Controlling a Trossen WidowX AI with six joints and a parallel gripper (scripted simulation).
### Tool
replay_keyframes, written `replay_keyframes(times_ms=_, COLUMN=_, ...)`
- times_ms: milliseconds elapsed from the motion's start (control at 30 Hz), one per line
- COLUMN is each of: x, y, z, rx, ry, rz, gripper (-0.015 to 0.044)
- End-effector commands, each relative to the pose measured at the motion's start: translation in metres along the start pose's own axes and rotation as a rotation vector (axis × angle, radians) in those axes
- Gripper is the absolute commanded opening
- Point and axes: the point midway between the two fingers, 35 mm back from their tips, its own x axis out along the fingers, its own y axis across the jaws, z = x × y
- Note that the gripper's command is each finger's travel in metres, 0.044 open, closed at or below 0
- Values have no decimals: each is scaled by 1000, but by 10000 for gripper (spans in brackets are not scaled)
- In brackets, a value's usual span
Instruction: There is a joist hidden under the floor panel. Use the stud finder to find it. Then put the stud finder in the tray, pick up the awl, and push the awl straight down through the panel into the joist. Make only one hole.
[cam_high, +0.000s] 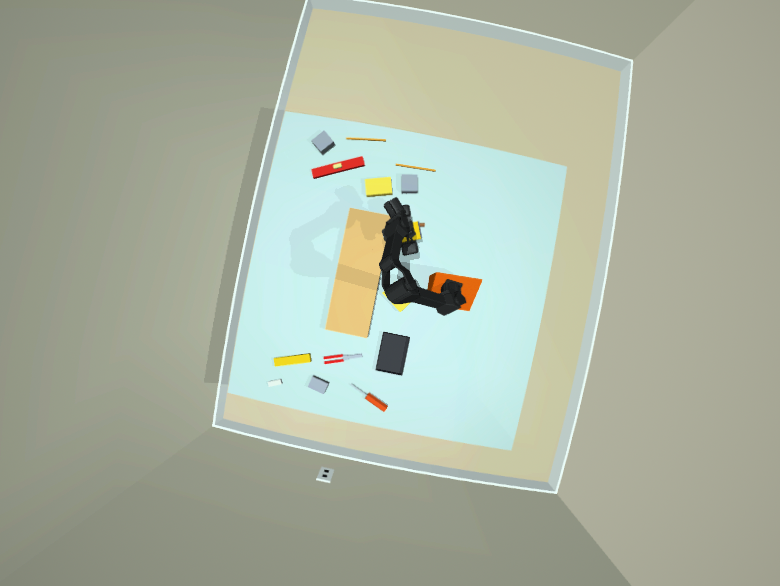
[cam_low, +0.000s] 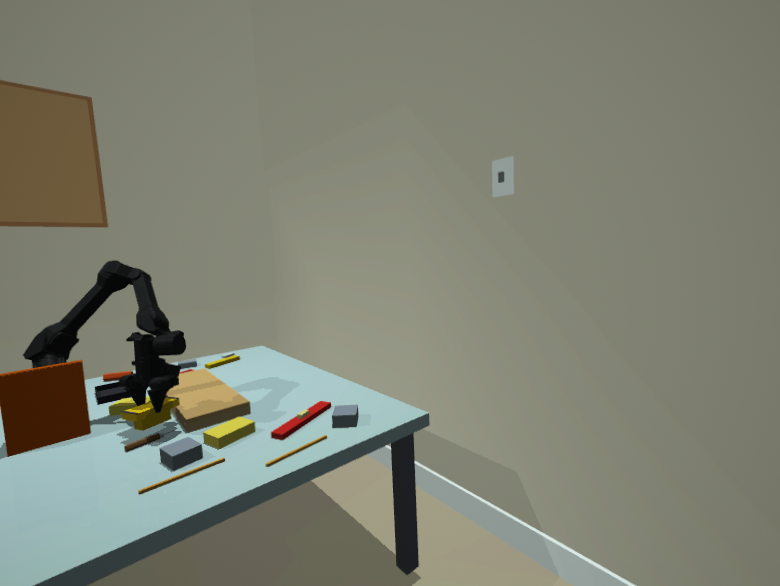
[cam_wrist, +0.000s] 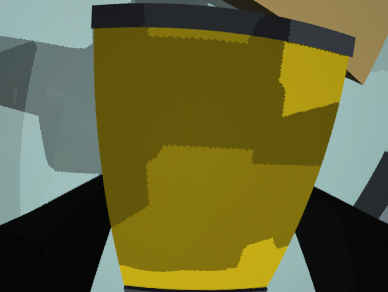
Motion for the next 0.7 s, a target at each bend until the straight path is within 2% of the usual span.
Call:
replay_keyframes(times_ms=0, x=-1, y=0, z=0, rx=4, ry=4, rz=-24, gripper=0)
replay_keyframes(times_ms=667, x=0, y=3, z=0, rx=12, ry=5, rz=-109, gripper=0)
